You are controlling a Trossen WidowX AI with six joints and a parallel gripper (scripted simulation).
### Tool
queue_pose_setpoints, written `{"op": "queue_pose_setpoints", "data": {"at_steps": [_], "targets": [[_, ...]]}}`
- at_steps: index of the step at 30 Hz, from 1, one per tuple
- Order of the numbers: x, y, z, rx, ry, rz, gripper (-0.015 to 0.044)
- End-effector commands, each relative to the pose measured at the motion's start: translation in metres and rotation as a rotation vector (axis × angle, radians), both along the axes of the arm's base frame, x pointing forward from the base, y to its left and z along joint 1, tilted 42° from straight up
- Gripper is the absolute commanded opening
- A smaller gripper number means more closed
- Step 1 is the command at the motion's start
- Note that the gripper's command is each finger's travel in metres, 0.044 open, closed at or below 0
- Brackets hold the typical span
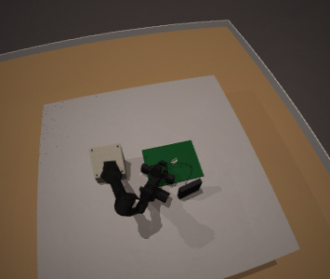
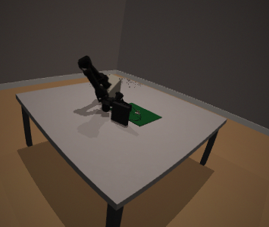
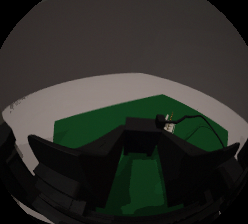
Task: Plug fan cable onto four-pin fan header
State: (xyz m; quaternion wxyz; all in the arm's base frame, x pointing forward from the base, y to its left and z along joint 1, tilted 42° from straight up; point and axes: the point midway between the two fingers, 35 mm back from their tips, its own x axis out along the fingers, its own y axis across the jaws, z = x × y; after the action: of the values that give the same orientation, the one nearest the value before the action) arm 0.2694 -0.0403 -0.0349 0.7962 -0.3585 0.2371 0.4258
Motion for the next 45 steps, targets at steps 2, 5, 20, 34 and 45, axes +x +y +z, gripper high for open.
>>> {"op": "queue_pose_setpoints", "data": {"at_steps": [2,5,20,34,45], "targets": [[0.0000,0.0000,0.0003,0.000,0.000,-0.001,0.0000],[0.0000,0.0000,0.0003,0.000,0.000,-0.001,0.0000],[0.0000,0.0000,0.0003,0.000,0.000,-0.001,0.0000],[0.0000,0.0000,0.0003,0.000,0.000,-0.001,0.0000],[0.0001,0.0000,0.0001,0.000,-0.001,0.000,0.0205]]}}
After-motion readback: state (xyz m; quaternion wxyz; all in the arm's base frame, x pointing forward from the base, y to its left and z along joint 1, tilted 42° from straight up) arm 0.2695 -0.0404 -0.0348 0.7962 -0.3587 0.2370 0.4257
